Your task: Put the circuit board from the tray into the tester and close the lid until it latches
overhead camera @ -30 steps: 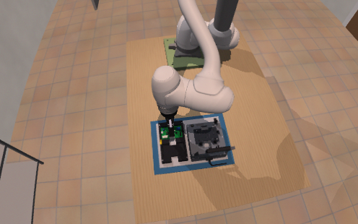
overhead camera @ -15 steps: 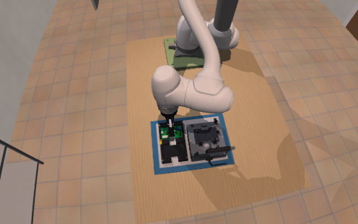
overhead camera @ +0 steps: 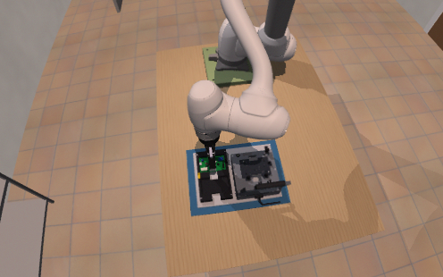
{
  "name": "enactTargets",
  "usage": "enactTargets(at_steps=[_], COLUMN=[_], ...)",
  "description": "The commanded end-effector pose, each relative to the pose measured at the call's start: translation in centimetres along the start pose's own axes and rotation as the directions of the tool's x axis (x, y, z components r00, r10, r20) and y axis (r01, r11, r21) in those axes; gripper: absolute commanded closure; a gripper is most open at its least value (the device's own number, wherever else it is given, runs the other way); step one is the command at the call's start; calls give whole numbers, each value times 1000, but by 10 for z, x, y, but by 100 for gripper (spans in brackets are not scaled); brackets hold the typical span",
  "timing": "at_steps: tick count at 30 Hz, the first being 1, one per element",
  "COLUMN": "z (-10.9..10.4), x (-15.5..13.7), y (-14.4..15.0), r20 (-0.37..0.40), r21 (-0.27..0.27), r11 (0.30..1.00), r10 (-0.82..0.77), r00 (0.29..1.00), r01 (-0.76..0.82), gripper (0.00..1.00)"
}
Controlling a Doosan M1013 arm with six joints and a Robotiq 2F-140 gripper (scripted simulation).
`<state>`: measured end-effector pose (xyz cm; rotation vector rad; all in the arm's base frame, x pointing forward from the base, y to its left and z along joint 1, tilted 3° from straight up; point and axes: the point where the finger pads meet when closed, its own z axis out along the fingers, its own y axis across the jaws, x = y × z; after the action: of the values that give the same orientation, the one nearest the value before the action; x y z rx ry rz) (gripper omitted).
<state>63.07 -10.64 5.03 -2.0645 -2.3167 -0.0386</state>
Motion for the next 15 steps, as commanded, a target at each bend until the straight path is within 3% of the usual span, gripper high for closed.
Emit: enactTargets(at_steps=[1,15], z=[-1,-4], x=[0,0], y=[0,0], r20=[0,0], r21=[0,0], r11=[1000,1000], r10=[0,0], r00=[1000,1000], r01=[0,0], gripper=[42,42])
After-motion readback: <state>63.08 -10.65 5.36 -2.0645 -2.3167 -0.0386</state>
